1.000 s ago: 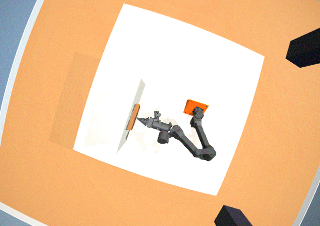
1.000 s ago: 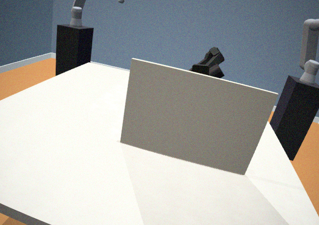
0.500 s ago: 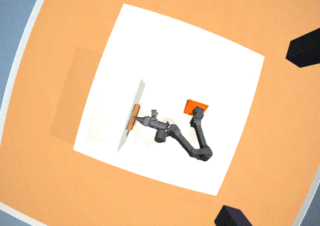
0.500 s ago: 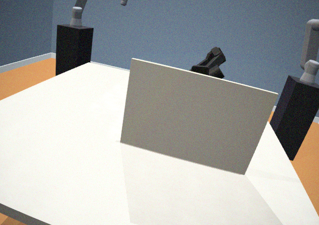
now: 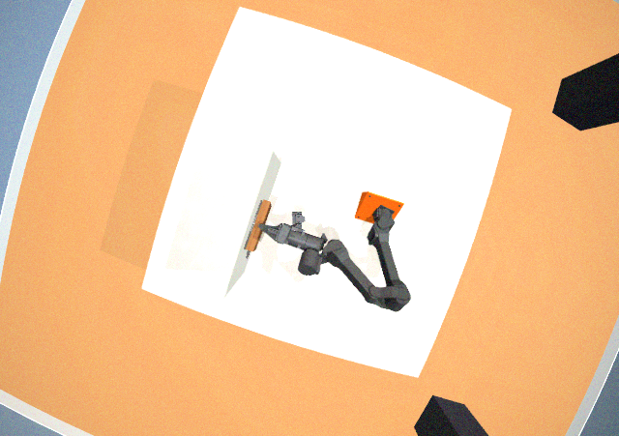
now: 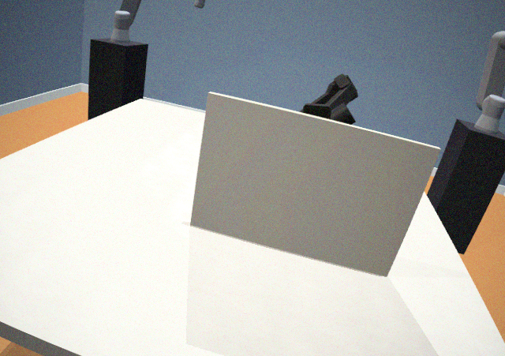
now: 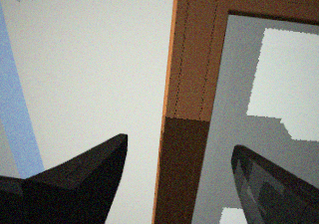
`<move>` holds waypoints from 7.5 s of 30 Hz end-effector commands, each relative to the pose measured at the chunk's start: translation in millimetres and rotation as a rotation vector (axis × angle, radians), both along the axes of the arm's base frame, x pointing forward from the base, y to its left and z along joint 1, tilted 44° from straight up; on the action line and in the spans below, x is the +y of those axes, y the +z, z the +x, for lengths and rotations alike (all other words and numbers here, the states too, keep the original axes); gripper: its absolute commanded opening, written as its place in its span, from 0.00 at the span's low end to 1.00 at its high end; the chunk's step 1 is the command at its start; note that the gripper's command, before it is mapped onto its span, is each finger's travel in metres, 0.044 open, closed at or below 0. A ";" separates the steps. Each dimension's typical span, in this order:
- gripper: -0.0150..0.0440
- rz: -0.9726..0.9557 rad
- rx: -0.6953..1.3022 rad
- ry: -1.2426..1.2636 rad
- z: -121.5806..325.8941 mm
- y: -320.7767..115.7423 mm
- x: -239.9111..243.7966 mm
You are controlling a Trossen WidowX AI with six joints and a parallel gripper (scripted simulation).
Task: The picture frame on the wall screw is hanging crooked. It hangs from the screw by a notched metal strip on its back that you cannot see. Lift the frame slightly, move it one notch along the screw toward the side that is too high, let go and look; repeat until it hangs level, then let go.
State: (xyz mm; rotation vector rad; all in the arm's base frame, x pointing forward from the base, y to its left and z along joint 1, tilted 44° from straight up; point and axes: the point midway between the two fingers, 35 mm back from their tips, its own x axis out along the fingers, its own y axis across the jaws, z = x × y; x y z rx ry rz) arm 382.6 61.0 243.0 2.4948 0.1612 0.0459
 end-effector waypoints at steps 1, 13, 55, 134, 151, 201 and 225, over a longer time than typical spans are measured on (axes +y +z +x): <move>0.69 -0.004 -0.002 0.003 0.6 0.3 0.5; 0.69 -0.004 -0.002 0.003 0.6 0.3 0.5; 0.25 -0.005 -0.002 0.003 1.1 3.0 -3.3; 0.25 -0.005 -0.002 0.003 2.0 7.9 -9.8; 0.25 -0.005 -0.002 0.003 1.9 8.0 -9.6; 0.25 -0.005 -0.002 0.003 1.4 13.8 -5.2; 0.25 -0.005 -0.002 0.003 1.3 15.0 -5.0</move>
